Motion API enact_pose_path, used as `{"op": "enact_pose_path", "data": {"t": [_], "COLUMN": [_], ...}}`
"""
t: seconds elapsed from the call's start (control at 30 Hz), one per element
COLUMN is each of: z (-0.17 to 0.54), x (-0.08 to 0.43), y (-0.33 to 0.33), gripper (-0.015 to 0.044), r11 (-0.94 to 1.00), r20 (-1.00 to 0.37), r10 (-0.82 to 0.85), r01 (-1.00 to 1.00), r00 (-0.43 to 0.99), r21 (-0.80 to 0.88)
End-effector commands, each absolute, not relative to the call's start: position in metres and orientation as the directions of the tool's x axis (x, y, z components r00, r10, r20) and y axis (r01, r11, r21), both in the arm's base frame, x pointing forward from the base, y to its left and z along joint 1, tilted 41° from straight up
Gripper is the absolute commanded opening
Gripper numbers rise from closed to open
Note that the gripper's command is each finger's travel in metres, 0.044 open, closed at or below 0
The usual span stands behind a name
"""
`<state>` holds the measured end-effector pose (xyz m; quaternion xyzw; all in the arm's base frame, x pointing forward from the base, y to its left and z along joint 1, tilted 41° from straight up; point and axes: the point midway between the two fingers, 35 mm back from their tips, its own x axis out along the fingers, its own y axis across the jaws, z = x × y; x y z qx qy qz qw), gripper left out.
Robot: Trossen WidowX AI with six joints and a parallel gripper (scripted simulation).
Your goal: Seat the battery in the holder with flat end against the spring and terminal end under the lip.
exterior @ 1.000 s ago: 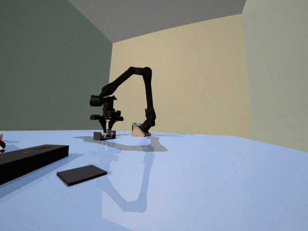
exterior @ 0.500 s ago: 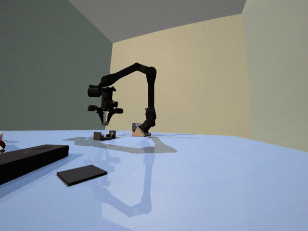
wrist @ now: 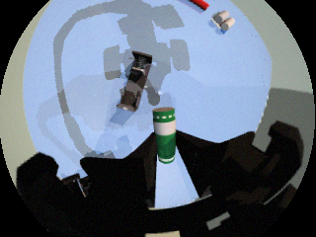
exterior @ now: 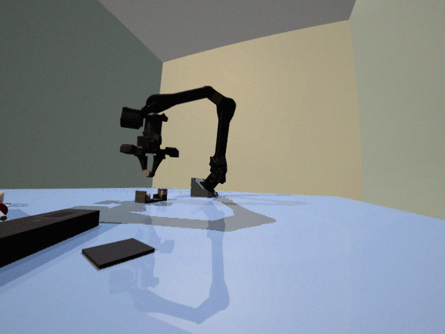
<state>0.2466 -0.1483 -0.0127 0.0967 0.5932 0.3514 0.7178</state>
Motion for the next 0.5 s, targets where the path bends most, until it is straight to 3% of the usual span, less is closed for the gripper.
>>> {"op": "enact_pose_path", "data": {"t": [0.0,0.3,0.47], "z": [0.001,0.034,0.036], "x": [0.263,0.299,0.301], "y": [-0.138,-0.105,-0.102], "gripper": [0.0083,0.0083,0.0083], "r11": [0.761,0.781,0.78], "r20": [-0.784,-0.78,-0.78], "r10": [0.618,0.624,0.624], "r01": [-0.292,-0.009,0.013], "r00": [0.056,0.056,0.056], "r21": [0.579,0.624,0.625]}}
